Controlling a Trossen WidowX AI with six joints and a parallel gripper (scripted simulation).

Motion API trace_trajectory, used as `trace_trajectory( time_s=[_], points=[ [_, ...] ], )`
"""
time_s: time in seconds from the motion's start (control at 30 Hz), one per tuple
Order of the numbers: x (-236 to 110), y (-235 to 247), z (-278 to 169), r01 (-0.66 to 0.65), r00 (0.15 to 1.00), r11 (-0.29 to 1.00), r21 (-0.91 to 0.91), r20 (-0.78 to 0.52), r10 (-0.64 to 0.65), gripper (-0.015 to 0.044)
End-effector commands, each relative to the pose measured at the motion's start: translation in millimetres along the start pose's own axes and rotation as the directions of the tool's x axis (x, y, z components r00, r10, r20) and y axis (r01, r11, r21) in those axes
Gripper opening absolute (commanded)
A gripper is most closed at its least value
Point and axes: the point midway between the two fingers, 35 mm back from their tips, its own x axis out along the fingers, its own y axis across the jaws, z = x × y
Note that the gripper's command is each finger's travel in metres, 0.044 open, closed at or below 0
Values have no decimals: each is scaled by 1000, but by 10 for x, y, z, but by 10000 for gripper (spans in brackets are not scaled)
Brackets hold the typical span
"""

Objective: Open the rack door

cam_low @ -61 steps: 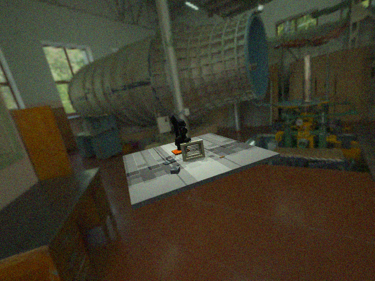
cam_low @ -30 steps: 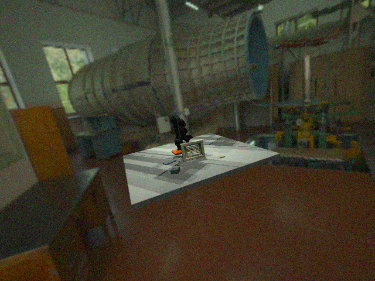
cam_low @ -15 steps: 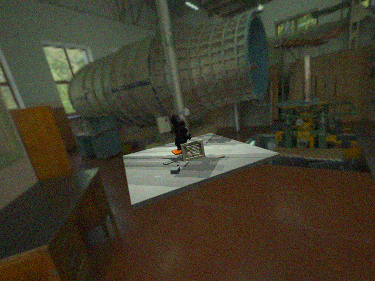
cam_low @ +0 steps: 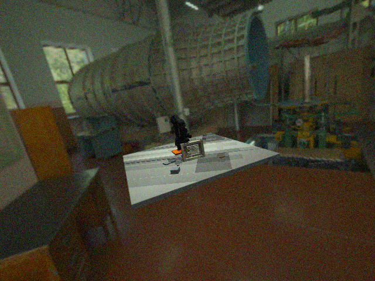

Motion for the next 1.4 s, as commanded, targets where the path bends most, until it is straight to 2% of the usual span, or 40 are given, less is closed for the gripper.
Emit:
trace_trajectory(
  time_s=[0.0,0.03,0.27,0.7,0.87,1.37],
  points=[
    [-3,3,-4,0,1000,999,-39,-3,0,283],
    [-3,3,-4,0,1000,999,-39,-3,0,283],
    [-3,3,-4,0,1000,999,-39,-3,0,100],
    [-3,3,-4,0,1000,999,-39,-3,0,13],
    [-4,8,-1,0,1000,1000,-27,-3,0,11],
    [-4,122,81,0,1000,966,259,-2,0,11]
  ],
)
